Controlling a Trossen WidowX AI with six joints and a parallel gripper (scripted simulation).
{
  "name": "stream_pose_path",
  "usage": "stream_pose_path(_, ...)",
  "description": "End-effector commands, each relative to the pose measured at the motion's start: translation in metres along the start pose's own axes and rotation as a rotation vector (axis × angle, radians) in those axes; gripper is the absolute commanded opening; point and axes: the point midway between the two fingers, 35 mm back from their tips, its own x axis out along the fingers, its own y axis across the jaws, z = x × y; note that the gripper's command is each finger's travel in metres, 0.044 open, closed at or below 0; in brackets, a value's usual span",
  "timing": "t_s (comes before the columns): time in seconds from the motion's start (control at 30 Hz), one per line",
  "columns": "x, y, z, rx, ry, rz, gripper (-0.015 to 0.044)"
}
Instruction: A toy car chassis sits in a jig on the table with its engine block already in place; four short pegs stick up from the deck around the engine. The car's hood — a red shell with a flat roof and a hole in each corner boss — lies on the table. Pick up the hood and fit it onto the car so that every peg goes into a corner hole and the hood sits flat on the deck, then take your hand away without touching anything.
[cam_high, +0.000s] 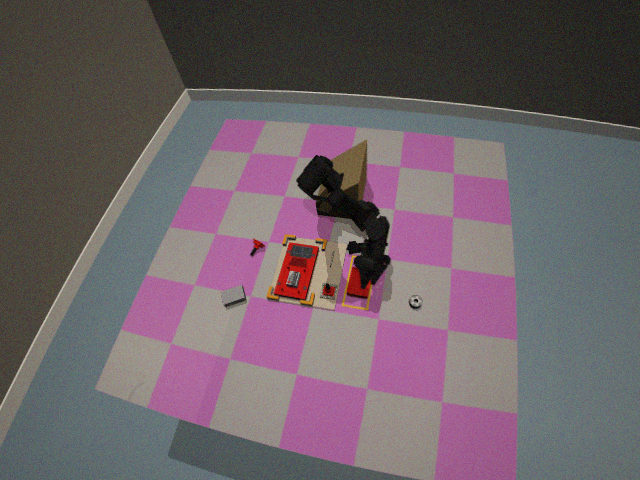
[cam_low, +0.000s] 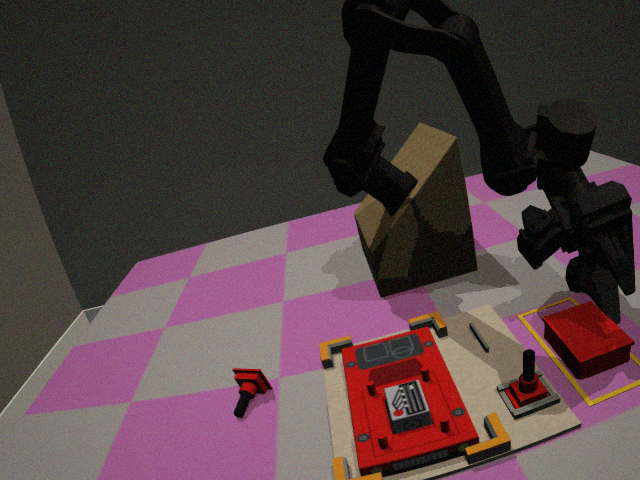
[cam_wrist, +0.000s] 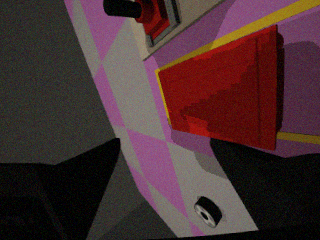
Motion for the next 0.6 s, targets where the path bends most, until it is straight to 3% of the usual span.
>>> stream_pose_path(0.0, -0.023, 0.008, -0.004, -1.006, 0.0, -0.02, 0.044)
stream_pose_path(0.57, -0.057, 0.016, -0.005, -2.233, 0.015, -0.028, 0.044)
